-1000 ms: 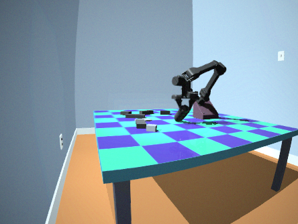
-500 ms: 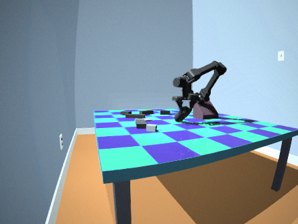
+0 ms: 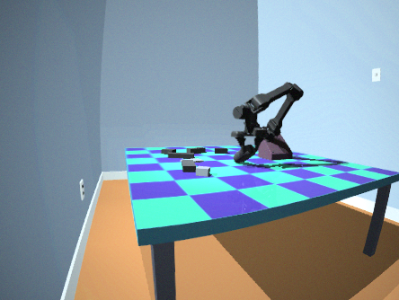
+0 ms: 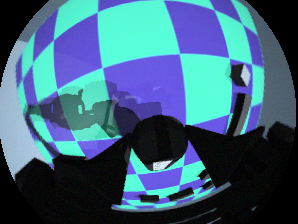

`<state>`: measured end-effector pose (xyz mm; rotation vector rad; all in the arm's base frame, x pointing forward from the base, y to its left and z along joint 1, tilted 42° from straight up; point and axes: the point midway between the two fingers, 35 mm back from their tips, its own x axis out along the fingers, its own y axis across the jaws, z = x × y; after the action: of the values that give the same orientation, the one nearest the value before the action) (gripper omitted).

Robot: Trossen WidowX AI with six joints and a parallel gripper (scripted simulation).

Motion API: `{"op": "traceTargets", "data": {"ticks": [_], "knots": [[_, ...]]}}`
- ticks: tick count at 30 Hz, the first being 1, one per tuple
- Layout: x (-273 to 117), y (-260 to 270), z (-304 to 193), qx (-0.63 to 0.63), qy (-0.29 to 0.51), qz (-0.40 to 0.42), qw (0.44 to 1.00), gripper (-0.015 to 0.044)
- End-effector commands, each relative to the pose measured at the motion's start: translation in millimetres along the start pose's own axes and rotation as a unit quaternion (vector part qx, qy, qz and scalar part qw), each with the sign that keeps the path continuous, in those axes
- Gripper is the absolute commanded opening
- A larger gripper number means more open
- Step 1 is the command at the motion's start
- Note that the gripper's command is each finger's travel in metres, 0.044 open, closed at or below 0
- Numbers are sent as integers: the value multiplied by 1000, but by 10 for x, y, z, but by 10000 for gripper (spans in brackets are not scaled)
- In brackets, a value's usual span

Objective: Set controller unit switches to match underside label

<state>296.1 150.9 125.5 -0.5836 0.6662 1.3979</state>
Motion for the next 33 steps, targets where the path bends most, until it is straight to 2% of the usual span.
{"op": "traceTargets", "data": {"ticks": [1, 33], "knots": [[44, 10, -28, 8, 8, 2, 1000, 338], [272, 10, 86, 8, 7, 2, 1000, 338]]}}
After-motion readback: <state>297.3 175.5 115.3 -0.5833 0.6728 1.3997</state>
